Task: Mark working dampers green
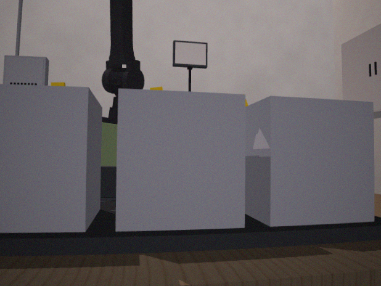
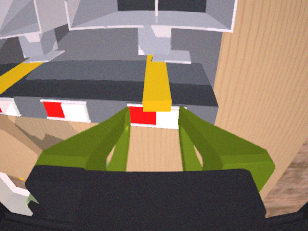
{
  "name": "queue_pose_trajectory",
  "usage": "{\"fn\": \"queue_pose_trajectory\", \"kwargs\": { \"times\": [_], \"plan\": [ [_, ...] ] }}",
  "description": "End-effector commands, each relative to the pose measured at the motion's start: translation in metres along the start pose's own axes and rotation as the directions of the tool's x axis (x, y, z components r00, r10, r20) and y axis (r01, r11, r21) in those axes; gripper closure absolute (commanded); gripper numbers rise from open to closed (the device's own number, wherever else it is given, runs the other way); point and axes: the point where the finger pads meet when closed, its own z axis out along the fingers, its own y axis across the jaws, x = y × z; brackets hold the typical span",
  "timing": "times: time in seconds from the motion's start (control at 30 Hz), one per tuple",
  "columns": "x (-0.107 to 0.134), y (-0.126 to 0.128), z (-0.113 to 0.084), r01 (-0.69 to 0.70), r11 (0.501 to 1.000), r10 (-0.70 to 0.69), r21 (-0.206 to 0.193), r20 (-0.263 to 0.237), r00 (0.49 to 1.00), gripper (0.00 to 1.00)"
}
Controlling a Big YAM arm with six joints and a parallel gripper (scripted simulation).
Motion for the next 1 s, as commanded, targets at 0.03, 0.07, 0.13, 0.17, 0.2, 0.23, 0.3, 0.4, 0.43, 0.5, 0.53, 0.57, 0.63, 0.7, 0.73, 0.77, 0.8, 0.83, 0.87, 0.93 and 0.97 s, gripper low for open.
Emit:
{"fn": "queue_pose_trajectory", "kwargs": {
  "times": [0.03, 0.07, 0.13, 0.17, 0.2, 0.23, 0.3, 0.4, 0.43, 0.5, 0.53, 0.57, 0.63, 0.7, 0.73, 0.77, 0.8, 0.83, 0.87, 0.93, 0.97],
  "plan": [
    [-0.001, -0.001, 0.014, -0.009, 1.000, 0.009, 0.000, 0.001, 1.000, 0.64],
    [-0.002, 0.000, 0.015, -0.008, 1.000, 0.008, 0.001, 0.002, 1.000, 0.64],
    [-0.003, 0.001, 0.020, -0.004, 1.000, 0.004, -0.001, 0.000, 1.000, 0.64],
    [-0.003, 0.002, 0.023, -0.003, 1.000, 0.003, -0.002, -0.002, 1.000, 0.64],
    [-0.003, 0.001, 0.025, -0.003, 1.000, 0.003, -0.002, -0.002, 1.000, 0.64],
    [-0.003, 0.001, 0.025, -0.003, 1.000, 0.003, -0.002, -0.002, 1.000, 0.64],
    [-0.001, -0.004, 0.013, -0.014, 1.000, 0.013, 0.017, 0.022, 1.000, 0.64],
    [-0.001, -0.001, 0.033, -0.010, 1.000, 0.010, -0.002, 0.000, 1.000, 0.64],
    [-0.002, 0.000, 0.035, -0.007, 1.000, 0.007, -0.002, -0.001, 1.000, 0.64],
    [-0.002, 0.001, 0.039, -0.005, 1.000, 0.005, -0.002, -0.001, 1.000, 0.64],
    [-0.002, 0.001, 0.041, -0.005, 1.000, 0.005, -0.003, -0.001, 1.000, 0.64],
    [-0.002, 0.001, 0.043, -0.006, 1.000, 0.006, -0.003, -0.001, 1.000, 0.64],
    [-0.001, -0.001, 0.045, -0.009, 1.000, 0.009, -0.002, 0.000, 1.000, 0.64],
    [-0.002, -0.001, 0.044, -0.008, 1.000, 0.008, 0.003, 0.006, 1.000, 0.64],
    [-0.003, 0.000, 0.043, -0.005, 1.000, 0.005, 0.007, 0.011, 1.000, 0.64],
    [-0.004, 0.001, 0.044, -0.003, 1.000, 0.003, 0.008, 0.011, 1.000, 0.64],
    [-0.004, 0.001, 0.044, -0.003, 1.000, 0.003, 0.008, 0.011, 1.000, 0.64],
    [-0.004, 0.001, 0.044, -0.003, 1.000, 0.003, 0.008, 0.011, 1.000, 0.64],
    [-0.002, -0.001, 0.047, -0.007, 1.000, 0.007, 0.004, 0.008, 1.000, 0.64],
    [-0.001, -0.001, 0.054, -0.009, 1.000, 0.009, -0.003, 0.000, 1.000, 0.64],
    [-0.001, 0.000, 0.055, -0.008, 1.000, 0.008, -0.003, 0.000, 1.000, 0.64]
  ]
}}
